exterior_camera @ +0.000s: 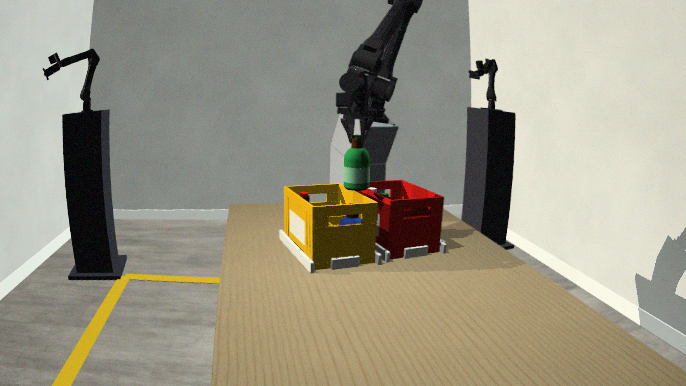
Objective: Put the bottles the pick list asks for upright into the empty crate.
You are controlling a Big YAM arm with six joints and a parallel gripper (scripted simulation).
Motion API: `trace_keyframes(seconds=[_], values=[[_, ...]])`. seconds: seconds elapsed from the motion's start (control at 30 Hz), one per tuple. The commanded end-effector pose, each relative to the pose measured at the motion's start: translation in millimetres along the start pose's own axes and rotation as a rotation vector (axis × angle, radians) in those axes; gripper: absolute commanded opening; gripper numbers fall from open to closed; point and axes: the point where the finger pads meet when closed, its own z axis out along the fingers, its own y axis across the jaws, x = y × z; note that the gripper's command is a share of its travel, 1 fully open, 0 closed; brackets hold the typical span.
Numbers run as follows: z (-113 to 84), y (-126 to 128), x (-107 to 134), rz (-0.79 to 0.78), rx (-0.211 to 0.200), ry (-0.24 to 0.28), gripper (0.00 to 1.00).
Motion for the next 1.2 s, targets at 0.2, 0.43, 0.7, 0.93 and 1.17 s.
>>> trace_keyframes(seconds=[0.2, 0.43, 0.7, 0.93, 1.17], values=[[-23.4, 28.1, -8.2, -0.010, -0.004, -0.060, 0.00], [-23.4, 39.9, -4.9, -0.010, -0.005, -0.060, 0.00], [-22.7, 52.9, 0.5, -0.009, -0.006, -0.057, 0.00], [-23.7, 67.1, 3.5, -0.009, -0.007, -0.058, 0.00], [-26.3, 78.9, 2.8, -0.010, -0.010, -0.065, 0.00]])
